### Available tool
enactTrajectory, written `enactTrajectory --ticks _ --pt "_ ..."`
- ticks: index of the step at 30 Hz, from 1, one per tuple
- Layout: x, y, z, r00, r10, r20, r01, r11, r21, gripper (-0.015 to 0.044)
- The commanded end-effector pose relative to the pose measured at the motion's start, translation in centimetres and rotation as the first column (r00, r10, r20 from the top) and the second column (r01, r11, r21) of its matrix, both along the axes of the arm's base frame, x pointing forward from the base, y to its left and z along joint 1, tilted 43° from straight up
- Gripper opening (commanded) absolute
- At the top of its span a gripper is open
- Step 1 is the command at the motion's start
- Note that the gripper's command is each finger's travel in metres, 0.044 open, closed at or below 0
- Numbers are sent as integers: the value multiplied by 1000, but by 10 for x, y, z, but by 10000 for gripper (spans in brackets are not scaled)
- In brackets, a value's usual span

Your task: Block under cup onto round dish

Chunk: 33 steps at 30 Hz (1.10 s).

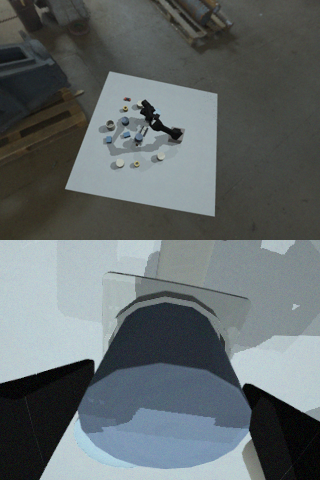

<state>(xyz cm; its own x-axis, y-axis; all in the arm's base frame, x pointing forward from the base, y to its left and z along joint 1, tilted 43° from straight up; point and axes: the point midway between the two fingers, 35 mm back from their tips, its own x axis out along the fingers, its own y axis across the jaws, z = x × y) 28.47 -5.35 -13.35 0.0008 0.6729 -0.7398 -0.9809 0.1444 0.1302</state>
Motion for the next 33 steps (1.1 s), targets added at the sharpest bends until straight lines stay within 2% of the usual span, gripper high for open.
enactTrajectory --ticks 1,2,5,14,25,33 --pt "-3 6 -5 1000 -5 -10 5 1000 8 440" --pt "-3 7 -5 1000 -5 -10 5 1000 8 440" --pt "-3 7 -5 1000 -5 -10 5 1000 8 361" --pt "-3 7 -5 1000 -5 -10 5 1000 8 301" --pt "-1 0 1 1000 -5 -10 5 1000 6 12" --pt "0 -7 7 1000 -6 -10 6 1000 5 0"
